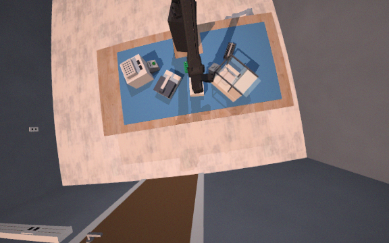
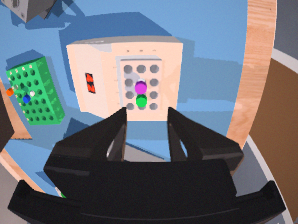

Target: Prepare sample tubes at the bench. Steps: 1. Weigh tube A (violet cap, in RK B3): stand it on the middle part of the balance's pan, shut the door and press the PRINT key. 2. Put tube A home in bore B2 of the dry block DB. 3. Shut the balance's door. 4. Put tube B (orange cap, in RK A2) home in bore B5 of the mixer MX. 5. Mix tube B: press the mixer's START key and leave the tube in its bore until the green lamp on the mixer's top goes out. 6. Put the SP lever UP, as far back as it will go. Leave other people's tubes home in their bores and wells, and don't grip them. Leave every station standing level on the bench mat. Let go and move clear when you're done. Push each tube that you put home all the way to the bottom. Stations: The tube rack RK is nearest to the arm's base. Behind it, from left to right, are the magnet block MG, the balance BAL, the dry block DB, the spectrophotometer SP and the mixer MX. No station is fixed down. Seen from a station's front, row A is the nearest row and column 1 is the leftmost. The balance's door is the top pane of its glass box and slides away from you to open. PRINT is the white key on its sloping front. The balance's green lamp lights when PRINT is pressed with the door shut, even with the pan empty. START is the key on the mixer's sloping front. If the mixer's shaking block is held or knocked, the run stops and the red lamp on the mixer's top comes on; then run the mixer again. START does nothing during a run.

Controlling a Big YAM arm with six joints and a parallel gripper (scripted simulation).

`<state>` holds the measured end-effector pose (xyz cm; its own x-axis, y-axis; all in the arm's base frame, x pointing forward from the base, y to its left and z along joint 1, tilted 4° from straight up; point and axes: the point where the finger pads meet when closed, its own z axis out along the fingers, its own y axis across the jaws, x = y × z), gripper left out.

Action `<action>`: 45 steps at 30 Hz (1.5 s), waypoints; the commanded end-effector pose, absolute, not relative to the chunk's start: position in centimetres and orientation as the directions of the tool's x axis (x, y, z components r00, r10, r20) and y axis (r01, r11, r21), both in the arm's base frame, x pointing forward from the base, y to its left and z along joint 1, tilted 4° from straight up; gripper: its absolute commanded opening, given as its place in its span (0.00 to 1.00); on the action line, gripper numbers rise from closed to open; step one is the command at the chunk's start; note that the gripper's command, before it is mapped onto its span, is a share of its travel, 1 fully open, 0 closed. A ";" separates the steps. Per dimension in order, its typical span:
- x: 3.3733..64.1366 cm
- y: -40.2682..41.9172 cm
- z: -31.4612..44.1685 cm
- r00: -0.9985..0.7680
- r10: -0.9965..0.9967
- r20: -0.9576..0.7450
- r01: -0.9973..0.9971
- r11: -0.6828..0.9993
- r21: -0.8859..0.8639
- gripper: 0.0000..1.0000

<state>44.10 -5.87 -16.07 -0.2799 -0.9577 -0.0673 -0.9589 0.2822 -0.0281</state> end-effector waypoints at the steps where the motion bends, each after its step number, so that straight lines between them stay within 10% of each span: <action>1: 43.2 -6.3 -15.9 -0.280 -0.958 -0.065 -0.960 0.281 -0.008 0.36; 45: 43.4 -6.7 -10.4 -0.280 -0.957 -0.068 -0.959 0.283 -0.033 0.30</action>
<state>43.71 -6.12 -11.53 -0.2803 -0.9575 -0.0677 -0.9586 0.2829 -0.0327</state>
